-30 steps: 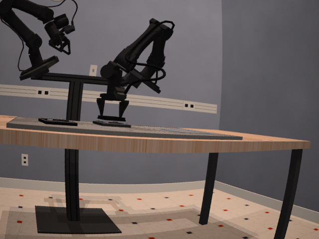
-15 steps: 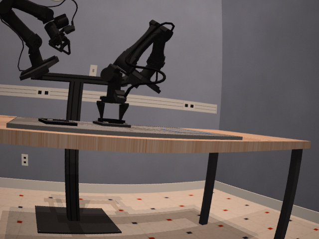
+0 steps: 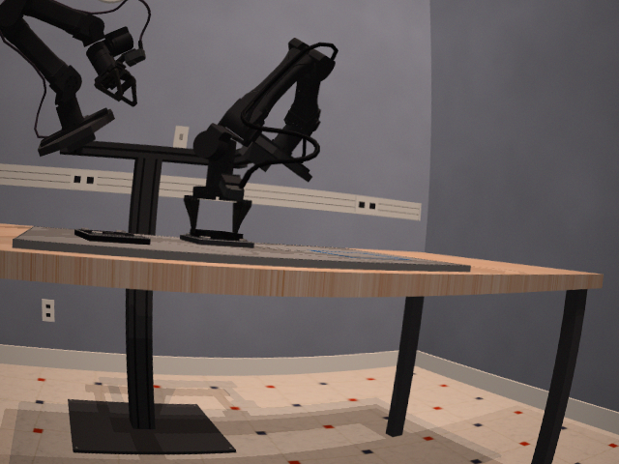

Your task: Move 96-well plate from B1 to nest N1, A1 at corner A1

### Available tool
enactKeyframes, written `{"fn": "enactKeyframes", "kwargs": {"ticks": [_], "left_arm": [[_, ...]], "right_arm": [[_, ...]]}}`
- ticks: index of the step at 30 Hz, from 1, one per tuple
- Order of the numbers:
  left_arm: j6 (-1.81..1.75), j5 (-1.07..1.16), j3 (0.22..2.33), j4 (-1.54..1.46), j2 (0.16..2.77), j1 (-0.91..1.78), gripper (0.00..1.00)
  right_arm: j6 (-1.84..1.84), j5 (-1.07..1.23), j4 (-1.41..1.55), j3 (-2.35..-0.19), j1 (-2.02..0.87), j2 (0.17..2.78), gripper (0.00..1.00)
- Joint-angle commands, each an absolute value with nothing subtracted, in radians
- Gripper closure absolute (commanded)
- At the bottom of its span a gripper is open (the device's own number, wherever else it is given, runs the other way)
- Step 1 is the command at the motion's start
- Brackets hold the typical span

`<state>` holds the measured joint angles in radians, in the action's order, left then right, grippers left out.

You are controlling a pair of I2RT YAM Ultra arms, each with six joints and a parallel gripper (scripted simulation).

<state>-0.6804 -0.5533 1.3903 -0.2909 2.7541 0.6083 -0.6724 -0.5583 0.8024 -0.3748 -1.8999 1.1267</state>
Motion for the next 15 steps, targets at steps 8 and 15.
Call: {"fn": "enactKeyframes", "kwargs": {"ticks": [8, 15], "left_arm": [[-0.708, -0.546, 1.342, -0.321, 2.666, 0.656, 0.0], [-0.759, -0.537, 1.313, -0.406, 2.587, 0.695, 0.0]], "right_arm": [[-0.682, -0.584, 0.809, -0.382, -1.915, 1.108, 0.0], [-0.682, -0.584, 0.809, -0.382, -1.915, 1.108, 0.0]]}}
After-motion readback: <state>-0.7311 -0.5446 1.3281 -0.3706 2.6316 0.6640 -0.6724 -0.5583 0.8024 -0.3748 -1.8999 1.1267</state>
